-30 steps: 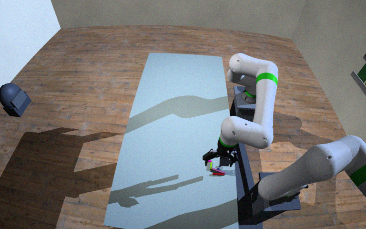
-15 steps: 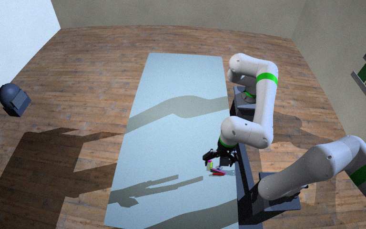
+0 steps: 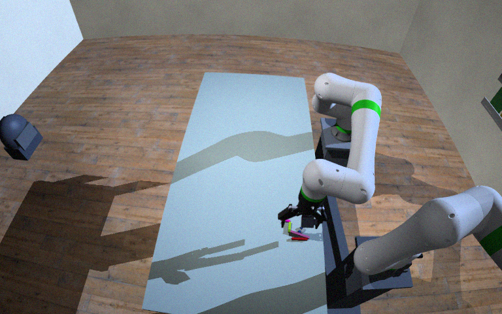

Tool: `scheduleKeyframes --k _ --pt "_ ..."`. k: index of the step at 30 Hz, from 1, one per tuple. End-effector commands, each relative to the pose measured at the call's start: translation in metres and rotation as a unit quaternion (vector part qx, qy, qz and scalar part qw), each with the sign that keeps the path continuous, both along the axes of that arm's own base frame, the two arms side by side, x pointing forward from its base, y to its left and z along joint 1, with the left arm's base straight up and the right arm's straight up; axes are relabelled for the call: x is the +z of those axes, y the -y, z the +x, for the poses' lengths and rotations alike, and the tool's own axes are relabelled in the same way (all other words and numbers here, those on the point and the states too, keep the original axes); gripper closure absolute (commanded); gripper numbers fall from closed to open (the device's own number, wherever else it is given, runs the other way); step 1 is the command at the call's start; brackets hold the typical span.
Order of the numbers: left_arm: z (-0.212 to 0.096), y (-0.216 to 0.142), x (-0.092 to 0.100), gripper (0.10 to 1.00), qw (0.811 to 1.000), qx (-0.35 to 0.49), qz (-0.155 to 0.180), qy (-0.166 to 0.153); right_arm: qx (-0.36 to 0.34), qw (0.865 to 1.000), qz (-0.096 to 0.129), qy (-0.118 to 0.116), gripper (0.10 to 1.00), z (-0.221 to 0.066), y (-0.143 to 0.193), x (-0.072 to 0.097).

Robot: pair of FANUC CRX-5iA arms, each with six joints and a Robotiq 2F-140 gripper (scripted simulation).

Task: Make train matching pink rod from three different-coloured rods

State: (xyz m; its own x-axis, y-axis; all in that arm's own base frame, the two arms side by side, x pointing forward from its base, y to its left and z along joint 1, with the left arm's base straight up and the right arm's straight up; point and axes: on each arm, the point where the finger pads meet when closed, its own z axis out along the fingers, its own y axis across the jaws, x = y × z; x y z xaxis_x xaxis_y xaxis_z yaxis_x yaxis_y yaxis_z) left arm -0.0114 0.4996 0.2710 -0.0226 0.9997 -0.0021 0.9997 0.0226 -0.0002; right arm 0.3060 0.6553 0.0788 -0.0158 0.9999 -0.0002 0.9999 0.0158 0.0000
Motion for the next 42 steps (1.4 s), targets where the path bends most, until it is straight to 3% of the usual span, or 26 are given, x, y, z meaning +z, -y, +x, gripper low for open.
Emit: scheduleKeyframes --k 1,11,16,19,20,27,34,36,37,42 --pt "0.000 0.000 0.001 0.098 1.000 0.000 0.001 0.000 0.000 1.000 0.001 0.001 0.098 0.000 0.000 0.001" --pt "0.000 0.000 0.001 0.098 1.000 0.000 0.001 0.000 -0.009 1.000 0.001 0.001 0.098 0.001 0.000 0.001" --pt "0.000 0.000 0.001 0.098 1.000 0.000 0.001 0.000 -0.105 0.994 0.001 0.000 0.098 0.006 0.004 0.002" --pt "0.000 0.000 0.001 0.098 1.000 0.000 0.001 0.000 -0.117 0.993 0.001 0.000 0.098 0.007 0.005 0.002" --pt "0.000 0.000 0.001 0.098 1.000 0.000 0.001 0.000 -0.156 0.988 0.001 0.000 0.098 0.009 0.007 0.002" --pt "0.000 0.000 0.001 0.098 1.000 0.000 0.001 0.000 -0.256 0.967 0.001 0.000 0.098 0.015 0.011 0.002" --pt "0.000 0.000 0.001 0.098 1.000 0.000 0.001 0.000 -0.355 0.935 0.001 0.000 0.098 0.020 0.016 0.002" --pt "0.000 0.000 0.001 0.098 1.000 0.000 0.001 0.000 -0.355 0.935 0.001 0.000 0.098 0.020 0.016 0.002" --pt "0.000 0.000 0.001 0.098 1.000 0.000 0.001 0.000 -0.395 0.918 0.001 0.000 0.098 0.023 0.018 0.002" --pt "0.000 0.000 0.001 0.098 1.000 0.000 0.001 0.000 -0.457 0.889 0.001 0.000 0.098 0.026 0.022 0.002"
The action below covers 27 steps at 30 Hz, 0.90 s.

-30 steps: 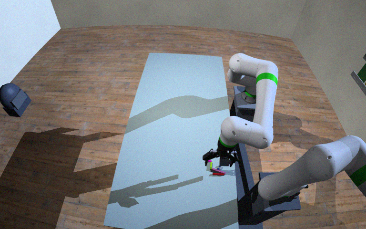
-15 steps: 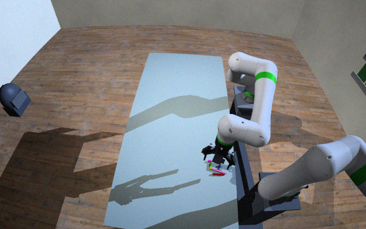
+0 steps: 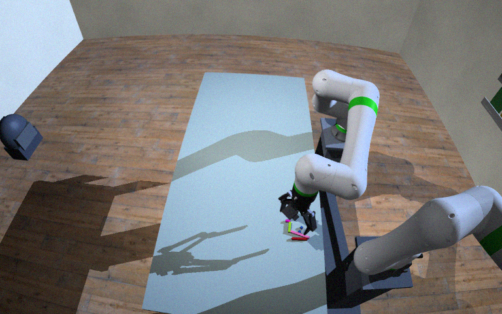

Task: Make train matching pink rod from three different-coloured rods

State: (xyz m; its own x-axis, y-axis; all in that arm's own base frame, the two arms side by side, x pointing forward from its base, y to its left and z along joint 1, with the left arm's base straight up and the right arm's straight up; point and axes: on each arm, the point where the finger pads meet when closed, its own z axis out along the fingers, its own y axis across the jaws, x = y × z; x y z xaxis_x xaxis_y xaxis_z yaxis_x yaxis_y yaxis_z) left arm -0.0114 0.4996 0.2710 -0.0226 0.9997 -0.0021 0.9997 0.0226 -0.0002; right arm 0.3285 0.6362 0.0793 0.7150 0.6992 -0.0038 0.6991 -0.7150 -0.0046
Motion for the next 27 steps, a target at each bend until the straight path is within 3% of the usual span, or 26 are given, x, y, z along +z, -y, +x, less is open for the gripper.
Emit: scheduleKeyframes --k 1,9,11,12,21,27 --pt "0.000 0.000 0.001 0.098 1.000 0.000 0.001 0.000 -0.084 0.996 0.000 0.003 0.098 0.005 0.003 0.002" --pt "0.000 0.000 0.001 0.098 1.000 0.000 0.001 0.000 -0.201 0.980 0.000 0.003 0.098 0.011 0.009 0.002" --pt "0.000 0.000 0.001 0.098 1.000 0.000 0.001 0.000 -0.201 0.980 0.000 0.003 0.098 0.011 0.009 0.002" --pt "0.000 0.000 0.001 0.098 1.000 0.000 0.001 0.000 -0.242 0.970 0.000 0.003 0.098 0.013 0.011 0.002" --pt "0.000 0.000 0.001 0.098 1.000 0.000 0.001 0.000 -0.362 0.932 0.000 0.003 0.098 0.019 0.017 0.002" --pt "0.000 0.000 0.001 0.098 1.000 0.000 0.001 0.000 -0.370 0.929 -0.001 0.003 0.098 0.020 0.018 0.002"
